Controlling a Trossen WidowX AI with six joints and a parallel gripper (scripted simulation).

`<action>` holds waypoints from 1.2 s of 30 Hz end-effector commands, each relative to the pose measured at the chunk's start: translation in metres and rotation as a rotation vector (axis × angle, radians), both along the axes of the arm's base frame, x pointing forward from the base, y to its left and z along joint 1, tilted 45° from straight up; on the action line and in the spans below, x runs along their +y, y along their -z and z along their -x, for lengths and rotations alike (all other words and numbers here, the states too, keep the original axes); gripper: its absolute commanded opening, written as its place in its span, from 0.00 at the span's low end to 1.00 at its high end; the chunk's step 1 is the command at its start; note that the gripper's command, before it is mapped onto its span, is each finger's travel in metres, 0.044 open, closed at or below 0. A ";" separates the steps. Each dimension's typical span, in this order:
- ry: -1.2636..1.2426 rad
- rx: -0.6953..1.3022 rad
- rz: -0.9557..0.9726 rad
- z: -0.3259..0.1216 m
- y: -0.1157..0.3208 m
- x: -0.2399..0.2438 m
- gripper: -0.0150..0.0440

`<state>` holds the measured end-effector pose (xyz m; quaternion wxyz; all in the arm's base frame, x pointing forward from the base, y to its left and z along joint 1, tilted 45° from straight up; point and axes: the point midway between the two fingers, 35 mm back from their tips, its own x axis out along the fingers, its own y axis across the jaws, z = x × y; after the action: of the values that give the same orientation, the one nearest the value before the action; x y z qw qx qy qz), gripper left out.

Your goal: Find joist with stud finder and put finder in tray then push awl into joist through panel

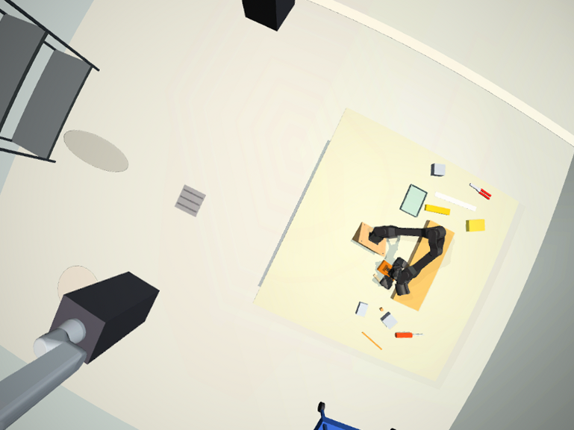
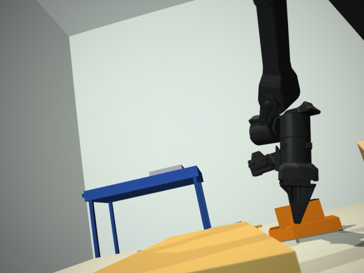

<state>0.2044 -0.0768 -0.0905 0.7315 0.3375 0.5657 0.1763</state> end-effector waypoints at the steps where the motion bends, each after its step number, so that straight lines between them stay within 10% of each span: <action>1: 0.004 -0.001 -0.002 0.000 0.000 0.000 0.69; 15: 0.004 -0.001 -0.002 0.000 0.000 0.000 0.53; 21: 0.004 0.000 0.001 -0.002 -0.011 -0.015 0.26; 36: 0.004 0.001 0.001 0.003 -0.072 -0.072 0.25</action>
<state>0.2019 -0.1359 -0.0314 0.7257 0.3447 0.5684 0.1774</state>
